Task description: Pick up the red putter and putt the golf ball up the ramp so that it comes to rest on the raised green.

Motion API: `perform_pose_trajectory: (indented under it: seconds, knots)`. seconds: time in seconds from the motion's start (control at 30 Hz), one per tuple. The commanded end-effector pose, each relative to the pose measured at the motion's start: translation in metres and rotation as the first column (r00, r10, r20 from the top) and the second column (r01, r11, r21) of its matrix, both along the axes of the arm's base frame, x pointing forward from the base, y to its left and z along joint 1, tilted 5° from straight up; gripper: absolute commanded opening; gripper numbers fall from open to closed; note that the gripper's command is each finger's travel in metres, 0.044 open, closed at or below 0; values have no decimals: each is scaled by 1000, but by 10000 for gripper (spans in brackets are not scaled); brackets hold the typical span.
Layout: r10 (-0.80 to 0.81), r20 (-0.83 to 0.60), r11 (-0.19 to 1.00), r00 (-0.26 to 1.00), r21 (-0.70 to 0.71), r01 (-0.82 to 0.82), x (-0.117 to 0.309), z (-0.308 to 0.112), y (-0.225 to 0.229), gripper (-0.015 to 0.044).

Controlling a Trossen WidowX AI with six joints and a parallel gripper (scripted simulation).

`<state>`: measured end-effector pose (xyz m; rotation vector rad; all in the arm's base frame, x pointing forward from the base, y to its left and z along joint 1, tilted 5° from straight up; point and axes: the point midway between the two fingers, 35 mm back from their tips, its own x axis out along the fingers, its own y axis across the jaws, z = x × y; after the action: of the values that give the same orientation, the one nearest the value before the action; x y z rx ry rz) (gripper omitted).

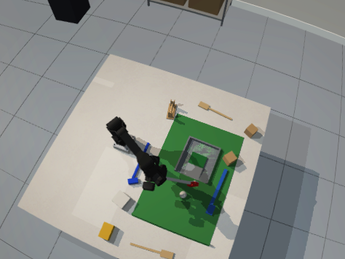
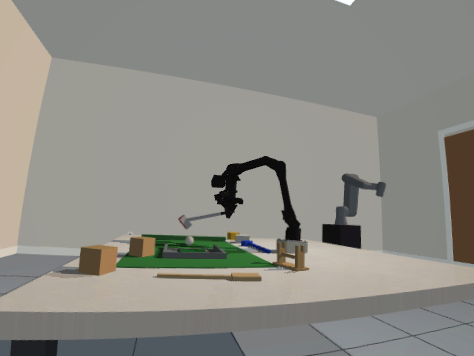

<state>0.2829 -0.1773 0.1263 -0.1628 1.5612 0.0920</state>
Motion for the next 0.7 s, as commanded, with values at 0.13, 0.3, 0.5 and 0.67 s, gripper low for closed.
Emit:
perform_pose_trajectory:
  seconds: [0.13,0.3,0.5,0.67]
  knots:
    - [-228,-22,973,974,-35,227,-30,6,-47,0]
    - [-265,-25,964,964,-41,263,-36,7,-54,0]
    - [-265,-25,964,964,-41,263,-36,-2,-55,0]
    - [-265,-25,964,964,-41,263,-37,-22,-57,0]
